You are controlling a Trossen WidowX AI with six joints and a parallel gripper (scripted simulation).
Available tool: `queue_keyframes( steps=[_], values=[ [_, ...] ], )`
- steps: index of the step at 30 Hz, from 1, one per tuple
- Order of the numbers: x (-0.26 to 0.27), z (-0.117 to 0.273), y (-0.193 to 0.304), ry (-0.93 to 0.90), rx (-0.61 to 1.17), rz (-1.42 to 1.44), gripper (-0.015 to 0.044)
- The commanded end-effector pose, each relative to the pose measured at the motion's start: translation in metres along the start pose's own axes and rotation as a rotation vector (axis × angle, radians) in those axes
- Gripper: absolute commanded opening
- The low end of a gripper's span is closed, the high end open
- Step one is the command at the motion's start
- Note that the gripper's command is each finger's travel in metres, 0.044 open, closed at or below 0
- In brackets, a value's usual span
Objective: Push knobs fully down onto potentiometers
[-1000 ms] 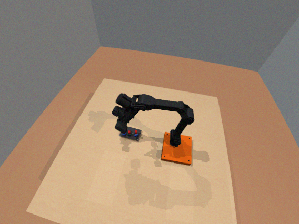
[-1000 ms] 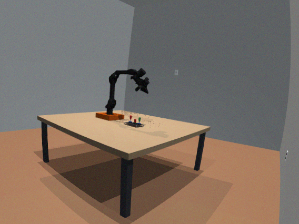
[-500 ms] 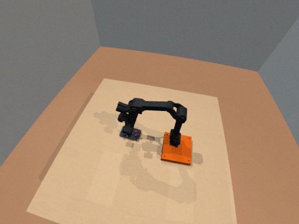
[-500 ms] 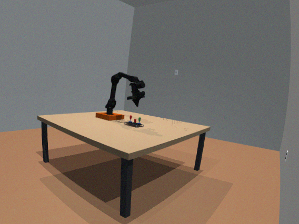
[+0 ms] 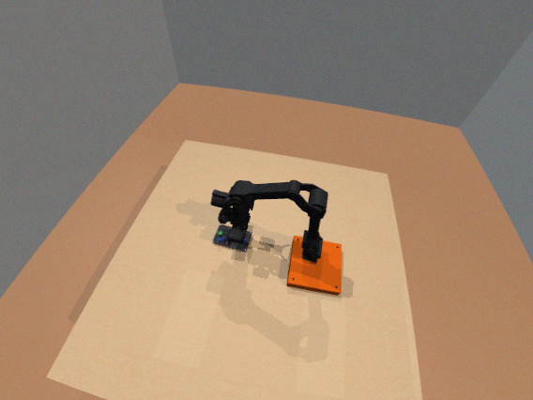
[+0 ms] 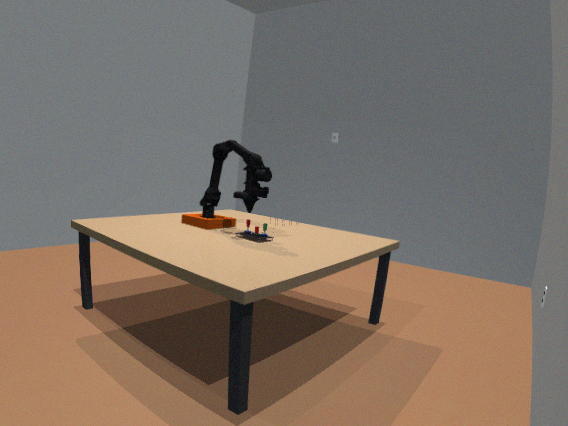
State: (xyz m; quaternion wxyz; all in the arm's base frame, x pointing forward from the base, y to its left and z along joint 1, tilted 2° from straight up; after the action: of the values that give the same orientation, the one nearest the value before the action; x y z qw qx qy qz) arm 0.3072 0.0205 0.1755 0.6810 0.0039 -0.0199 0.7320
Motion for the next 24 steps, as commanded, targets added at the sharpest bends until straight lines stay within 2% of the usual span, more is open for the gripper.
queue_keyframes(
  steps=[1,24],
  values=[
    [-0.001,-0.008,0.000,0.004,0.009,0.004,0.0000],
    [-0.001,-0.028,0.001,0.004,0.009,0.004,0.0000]
  ],
)
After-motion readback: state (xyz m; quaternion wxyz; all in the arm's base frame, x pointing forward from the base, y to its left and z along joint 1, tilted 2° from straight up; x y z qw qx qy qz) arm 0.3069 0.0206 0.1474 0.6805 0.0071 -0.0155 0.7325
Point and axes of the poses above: the point midway between the two fingers, 35 mm back from their tips, its own z axis back along the fingers, its own x axis across the jaws, y = z × x, the point moved 7 cm from there along z, back along the fingers, and after that the axes turned 3 degrees about -z, right-handed, at the moved point
